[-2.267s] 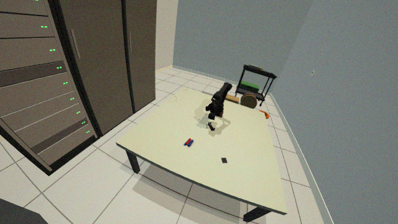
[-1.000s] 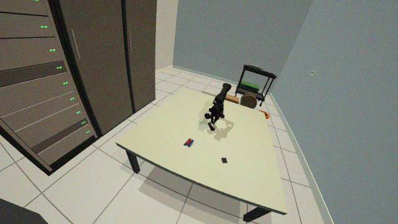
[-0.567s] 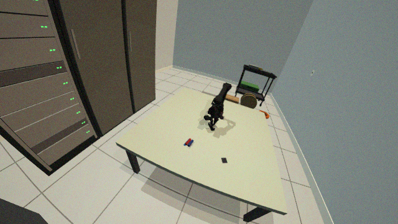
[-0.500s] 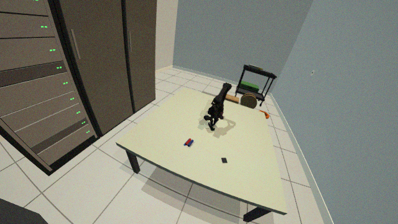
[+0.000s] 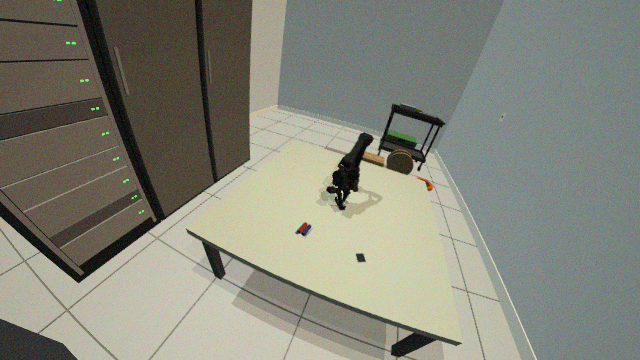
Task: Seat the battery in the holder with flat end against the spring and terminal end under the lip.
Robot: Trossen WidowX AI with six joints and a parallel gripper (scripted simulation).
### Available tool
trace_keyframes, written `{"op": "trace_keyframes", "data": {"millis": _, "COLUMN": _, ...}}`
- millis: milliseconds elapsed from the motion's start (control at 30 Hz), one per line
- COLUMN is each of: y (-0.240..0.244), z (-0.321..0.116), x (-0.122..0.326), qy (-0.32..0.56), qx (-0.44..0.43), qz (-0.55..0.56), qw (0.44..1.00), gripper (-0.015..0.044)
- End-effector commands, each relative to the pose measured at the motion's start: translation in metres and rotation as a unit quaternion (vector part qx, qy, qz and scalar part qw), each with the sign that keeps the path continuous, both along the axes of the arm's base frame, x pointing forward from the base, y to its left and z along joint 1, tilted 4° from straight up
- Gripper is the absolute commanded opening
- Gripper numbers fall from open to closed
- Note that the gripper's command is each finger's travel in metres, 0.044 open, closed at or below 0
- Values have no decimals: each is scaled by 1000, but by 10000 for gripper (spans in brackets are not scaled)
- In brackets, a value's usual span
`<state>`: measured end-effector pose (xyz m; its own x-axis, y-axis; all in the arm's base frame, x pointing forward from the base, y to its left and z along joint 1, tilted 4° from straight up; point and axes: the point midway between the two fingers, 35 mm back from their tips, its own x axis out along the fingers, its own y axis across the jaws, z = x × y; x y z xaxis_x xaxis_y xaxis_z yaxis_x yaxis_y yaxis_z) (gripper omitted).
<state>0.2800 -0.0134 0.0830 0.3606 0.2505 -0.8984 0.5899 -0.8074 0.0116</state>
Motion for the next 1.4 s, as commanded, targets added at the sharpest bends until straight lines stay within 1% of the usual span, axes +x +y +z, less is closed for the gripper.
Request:
{"op": "trace_keyframes", "data": {"millis": 0, "y": -1, "z": -1, "x": -1, "qy": -14, "qx": 9, "qz": 3, "qw": 1000, "gripper": 60}}
{"op": "trace_keyframes", "data": {"millis": 467, "y": -4, "z": -8, "x": -5, "qy": -58, "qx": 43, "qz": 9, "qw": 997, "gripper": 60}}
{"op": "trace_keyframes", "data": {"millis": 1367, "y": -16, "z": -13, "x": -21, "qy": -58, "qx": 43, "qz": 8, "qw": 997, "gripper": 60}}
